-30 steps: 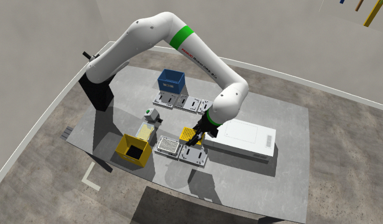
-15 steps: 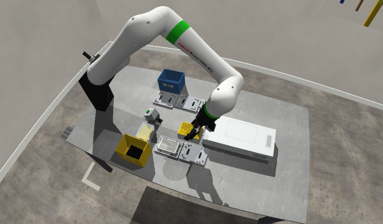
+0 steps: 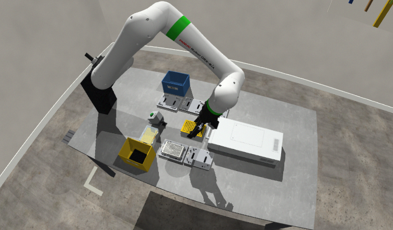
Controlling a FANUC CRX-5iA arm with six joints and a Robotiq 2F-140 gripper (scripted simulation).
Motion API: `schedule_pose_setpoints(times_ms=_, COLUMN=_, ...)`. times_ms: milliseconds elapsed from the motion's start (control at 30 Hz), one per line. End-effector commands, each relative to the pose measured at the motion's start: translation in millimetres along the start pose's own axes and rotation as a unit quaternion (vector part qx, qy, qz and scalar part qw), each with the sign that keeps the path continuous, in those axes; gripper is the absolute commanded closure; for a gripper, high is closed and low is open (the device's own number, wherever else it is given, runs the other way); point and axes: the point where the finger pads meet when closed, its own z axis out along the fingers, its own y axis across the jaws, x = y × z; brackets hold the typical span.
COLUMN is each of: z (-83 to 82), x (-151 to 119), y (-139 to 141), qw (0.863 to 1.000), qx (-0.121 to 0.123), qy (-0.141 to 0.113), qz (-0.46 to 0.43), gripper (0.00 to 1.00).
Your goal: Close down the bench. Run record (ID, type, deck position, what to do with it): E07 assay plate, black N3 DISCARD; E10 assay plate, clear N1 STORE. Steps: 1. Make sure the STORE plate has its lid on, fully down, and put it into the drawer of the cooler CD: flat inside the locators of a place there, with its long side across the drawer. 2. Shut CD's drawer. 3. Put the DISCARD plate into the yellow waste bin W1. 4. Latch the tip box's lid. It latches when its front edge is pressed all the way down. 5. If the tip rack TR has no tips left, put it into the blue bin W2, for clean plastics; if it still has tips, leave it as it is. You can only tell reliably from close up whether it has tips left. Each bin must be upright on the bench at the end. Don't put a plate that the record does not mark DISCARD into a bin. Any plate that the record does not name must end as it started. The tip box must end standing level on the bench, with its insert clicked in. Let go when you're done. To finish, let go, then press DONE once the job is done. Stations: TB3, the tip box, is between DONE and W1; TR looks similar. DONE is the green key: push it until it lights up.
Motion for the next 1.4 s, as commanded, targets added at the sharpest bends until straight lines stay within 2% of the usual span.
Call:
schedule_pose_setpoints(times_ms=0, z=-0.4, x=-1, y=-2, qw=1.0, qx=-0.001, qy=0.001, qz=0.0, gripper=0.9)
schedule_pose_setpoints(times_ms=1367, z=24.0, x=-53, y=-83, qw=1.0, qx=-0.001, qy=0.001, qz=0.0, gripper=0.9)
